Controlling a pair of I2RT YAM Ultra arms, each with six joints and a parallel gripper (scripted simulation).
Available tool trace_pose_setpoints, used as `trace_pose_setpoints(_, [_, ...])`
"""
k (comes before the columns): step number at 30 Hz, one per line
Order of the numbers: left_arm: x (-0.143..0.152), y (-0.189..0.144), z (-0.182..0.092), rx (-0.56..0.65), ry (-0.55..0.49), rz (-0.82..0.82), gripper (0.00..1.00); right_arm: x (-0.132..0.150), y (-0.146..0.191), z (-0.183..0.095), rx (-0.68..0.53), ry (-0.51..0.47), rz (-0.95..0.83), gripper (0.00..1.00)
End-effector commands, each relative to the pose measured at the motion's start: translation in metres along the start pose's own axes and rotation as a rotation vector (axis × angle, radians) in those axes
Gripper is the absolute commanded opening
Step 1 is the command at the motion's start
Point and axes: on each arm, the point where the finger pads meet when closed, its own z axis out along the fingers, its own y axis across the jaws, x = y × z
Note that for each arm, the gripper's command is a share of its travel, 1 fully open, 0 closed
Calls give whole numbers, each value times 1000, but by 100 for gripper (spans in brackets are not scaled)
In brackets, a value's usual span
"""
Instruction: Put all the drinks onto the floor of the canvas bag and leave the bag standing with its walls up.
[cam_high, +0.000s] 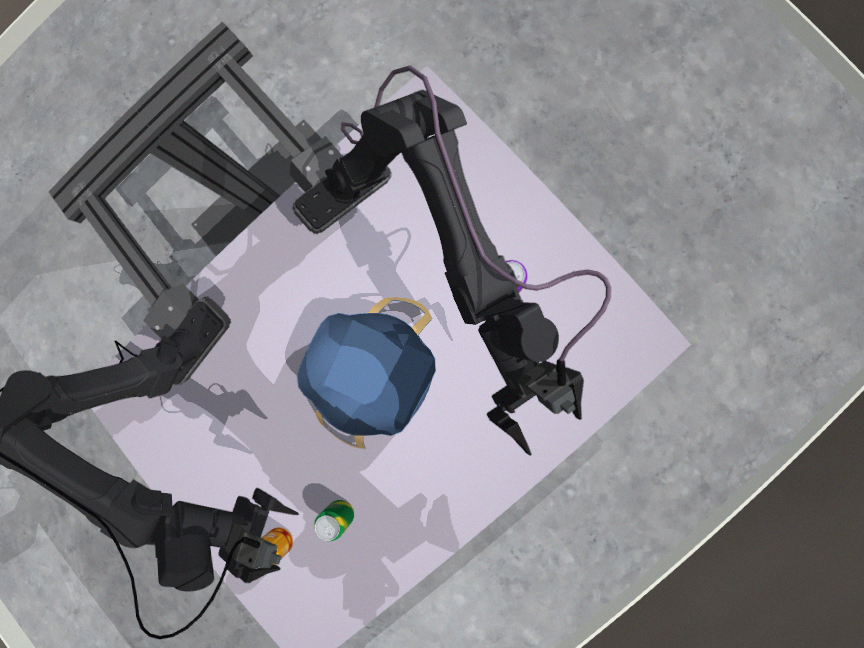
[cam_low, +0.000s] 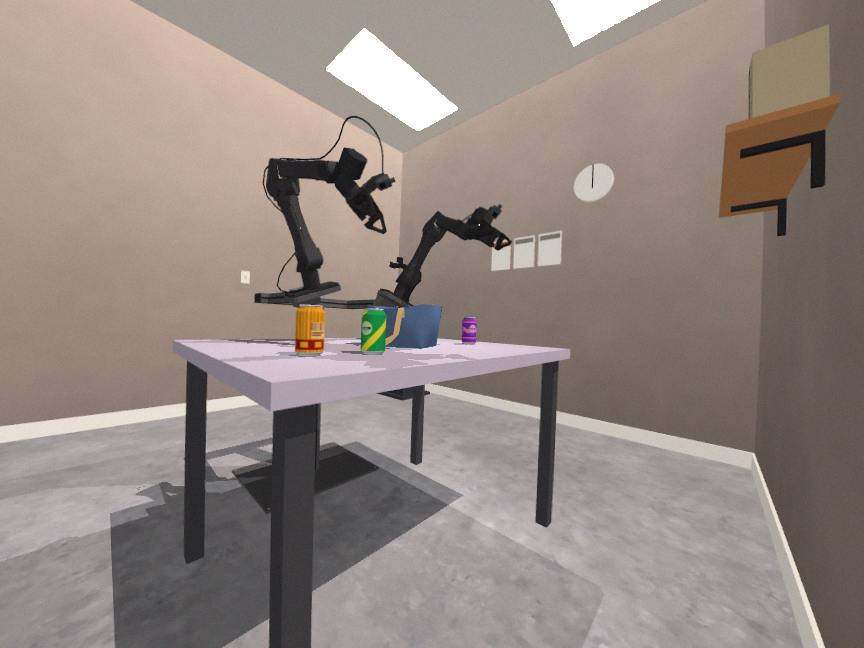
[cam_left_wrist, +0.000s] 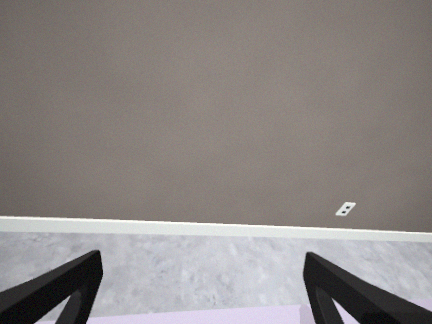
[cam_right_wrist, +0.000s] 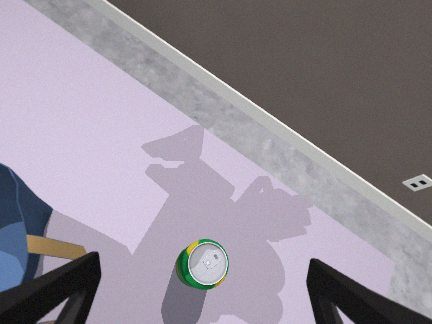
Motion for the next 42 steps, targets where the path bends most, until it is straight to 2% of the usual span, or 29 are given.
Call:
trace_pose_setpoints(1, [-24,14,-44,7,-36,-39,100,-32,-24,-16,83,-199,227,100])
trace_pose_setpoints(3, [-31,25,-62,-8,-51,-56,100,-38,-36,-26,110,-261,309,100])
trace_pose_setpoints(5, [-31,25,-62,-8,-51,-56,100,-38,-36,-26,110,-261,309,100])
trace_pose_setpoints(6, [-31,25,-62,-8,-51,-56,100,-33,-21,-14,75,-218,272,100])
trace_pose_setpoints(7, [-33,29,-68,-17,-59,-56,100,-41,-31,-28,102,-266,293,100])
trace_pose_setpoints(9, [-33,34,-77,-23,-60,-64,100,-37,-46,-33,134,-286,348,100])
trace_pose_setpoints(11, [-38,41,-89,-34,-78,-74,100,-44,-56,-43,153,-335,391,100])
trace_pose_setpoints(12, [-46,47,-100,-47,-98,-81,100,-53,-68,-56,177,-395,432,100])
trace_pose_setpoints(15, [-50,60,-128,-65,-120,-107,100,-60,-81,-71,190,-503,556,100])
trace_pose_setpoints(17, [-46,66,-146,-75,-122,-126,100,-65,-92,-86,194,-588,642,100])
trace_pose_setpoints(20, [-40,73,-167,-88,-125,-144,100,-67,-100,-99,196,-661,720,100])
trace_pose_setpoints(23, [-39,75,-172,-93,-127,-147,100,-68,-101,-100,193,-676,736,100])
trace_pose_setpoints(28, [-37,84,-194,-124,-146,-160,100,-70,-118,-128,224,-761,780,100])
trace_pose_setpoints(29, [-44,86,-199,-128,-168,-157,100,-73,-120,-133,227,-776,775,100])
trace_pose_setpoints(31, [-43,84,-197,-124,-162,-138,100,-67,-110,-120,212,-735,762,100])
trace_pose_setpoints(32, [-76,86,-209,-129,-250,-128,100,-69,-122,-131,247,-742,745,100])
trace_pose_setpoints(33, [-85,89,-215,-140,-279,-125,100,-76,-131,-146,272,-778,724,100])
trace_pose_setpoints(39, [-84,91,-213,-144,-277,-125,100,-80,-126,-140,255,-771,717,100])
trace_pose_setpoints(40, [-80,90,-208,-143,-262,-127,100,-77,-126,-133,255,-751,718,100])
trace_pose_setpoints(42, [-80,91,-208,-143,-257,-127,100,-77,-129,-137,262,-759,718,100])
